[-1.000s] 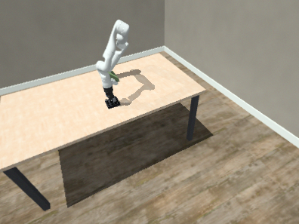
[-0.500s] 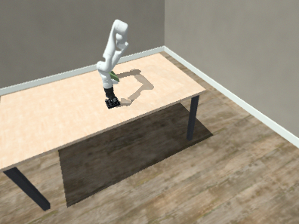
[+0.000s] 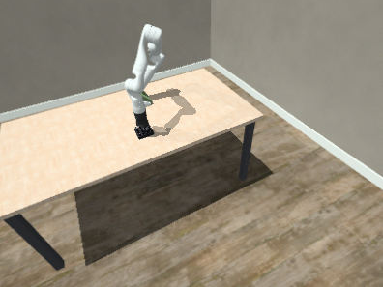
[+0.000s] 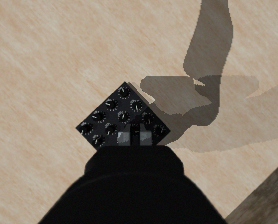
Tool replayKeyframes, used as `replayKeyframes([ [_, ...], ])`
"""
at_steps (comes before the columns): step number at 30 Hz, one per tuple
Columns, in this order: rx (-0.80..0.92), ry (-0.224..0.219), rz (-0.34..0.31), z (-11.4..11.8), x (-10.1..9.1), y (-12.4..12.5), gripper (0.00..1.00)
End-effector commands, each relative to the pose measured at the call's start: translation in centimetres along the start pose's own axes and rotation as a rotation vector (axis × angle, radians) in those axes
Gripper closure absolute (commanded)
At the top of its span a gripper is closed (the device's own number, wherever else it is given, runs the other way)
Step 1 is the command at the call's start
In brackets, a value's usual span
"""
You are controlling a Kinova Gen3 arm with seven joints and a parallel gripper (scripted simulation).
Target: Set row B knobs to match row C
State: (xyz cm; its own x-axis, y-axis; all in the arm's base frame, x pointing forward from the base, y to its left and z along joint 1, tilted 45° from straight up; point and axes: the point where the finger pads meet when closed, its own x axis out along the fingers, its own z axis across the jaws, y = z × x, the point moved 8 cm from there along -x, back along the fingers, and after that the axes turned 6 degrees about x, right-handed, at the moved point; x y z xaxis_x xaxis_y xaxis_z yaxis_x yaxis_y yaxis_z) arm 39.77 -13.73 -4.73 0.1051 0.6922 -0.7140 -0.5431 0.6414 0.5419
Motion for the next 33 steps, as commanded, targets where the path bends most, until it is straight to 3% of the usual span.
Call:
replayKeyframes([
  [1, -0.05, -0.006, -0.001, -0.04, -0.11, -0.06, 0.7],
  [21, -0.47, -0.005, -0.002, -0.04, -0.11, -0.06, 0.7],
  [33, -0.636, -0.005, -0.003, -0.04, -0.11, -0.06, 0.7],
])
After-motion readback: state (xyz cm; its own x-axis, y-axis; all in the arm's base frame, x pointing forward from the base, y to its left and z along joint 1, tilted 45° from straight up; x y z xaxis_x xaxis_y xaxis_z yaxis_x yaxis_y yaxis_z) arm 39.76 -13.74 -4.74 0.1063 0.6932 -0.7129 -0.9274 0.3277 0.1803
